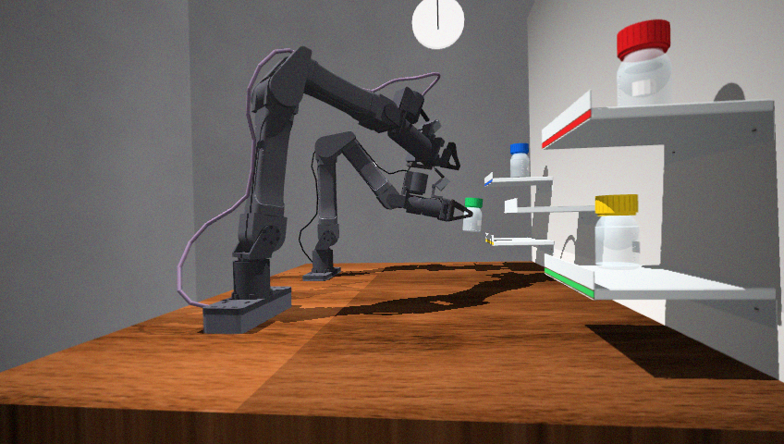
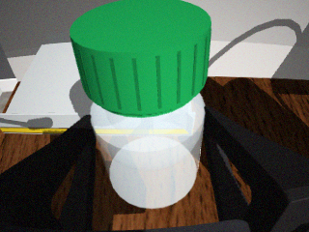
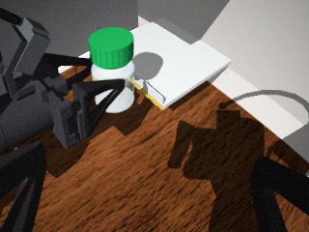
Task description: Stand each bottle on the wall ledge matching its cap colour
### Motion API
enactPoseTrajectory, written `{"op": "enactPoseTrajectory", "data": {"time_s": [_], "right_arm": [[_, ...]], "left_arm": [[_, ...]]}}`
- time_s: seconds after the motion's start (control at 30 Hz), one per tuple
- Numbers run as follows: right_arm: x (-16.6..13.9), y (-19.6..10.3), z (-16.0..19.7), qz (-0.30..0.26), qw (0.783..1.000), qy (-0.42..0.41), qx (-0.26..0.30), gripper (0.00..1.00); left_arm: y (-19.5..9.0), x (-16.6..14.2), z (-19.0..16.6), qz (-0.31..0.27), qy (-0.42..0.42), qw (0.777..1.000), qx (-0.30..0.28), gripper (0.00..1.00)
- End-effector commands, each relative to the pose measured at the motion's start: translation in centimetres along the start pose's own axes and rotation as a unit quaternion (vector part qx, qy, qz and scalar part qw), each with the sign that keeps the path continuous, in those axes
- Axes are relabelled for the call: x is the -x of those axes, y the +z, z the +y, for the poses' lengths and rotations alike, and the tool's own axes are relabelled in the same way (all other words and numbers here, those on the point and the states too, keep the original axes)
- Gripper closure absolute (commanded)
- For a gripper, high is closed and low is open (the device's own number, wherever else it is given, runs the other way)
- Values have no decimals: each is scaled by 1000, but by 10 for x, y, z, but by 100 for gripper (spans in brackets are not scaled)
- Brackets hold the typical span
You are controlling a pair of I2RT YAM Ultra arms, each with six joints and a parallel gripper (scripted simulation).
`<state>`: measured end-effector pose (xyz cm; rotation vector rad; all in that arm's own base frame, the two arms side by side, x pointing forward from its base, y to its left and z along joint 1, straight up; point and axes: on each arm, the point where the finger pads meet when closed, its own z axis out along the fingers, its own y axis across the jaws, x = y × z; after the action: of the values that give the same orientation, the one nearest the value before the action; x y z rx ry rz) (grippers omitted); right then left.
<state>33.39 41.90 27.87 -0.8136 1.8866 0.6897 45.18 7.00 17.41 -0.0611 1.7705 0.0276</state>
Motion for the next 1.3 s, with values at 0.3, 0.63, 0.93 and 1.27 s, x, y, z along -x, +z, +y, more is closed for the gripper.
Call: {"op": "enactPoseTrajectory", "data": {"time_s": [0.3, 0.63, 0.93, 1.27], "right_arm": [[12, -5, -4, -9, 1000, 1, -8, 0], [12, -5, -4, -9, 1000, 1, -8, 0], [12, -5, -4, -9, 1000, 1, -8, 0], [6, -7, -8, 4, 1000, 3, -12, 0]], "left_arm": [[-20, 32, 2, -55, 10, 998, -1, 50], [-21, 27, 2, -47, 9, 999, -1, 50], [-21, 40, -1, -66, 13, 998, -5, 50], [-21, 40, -1, -66, 13, 998, -5, 50]]}}
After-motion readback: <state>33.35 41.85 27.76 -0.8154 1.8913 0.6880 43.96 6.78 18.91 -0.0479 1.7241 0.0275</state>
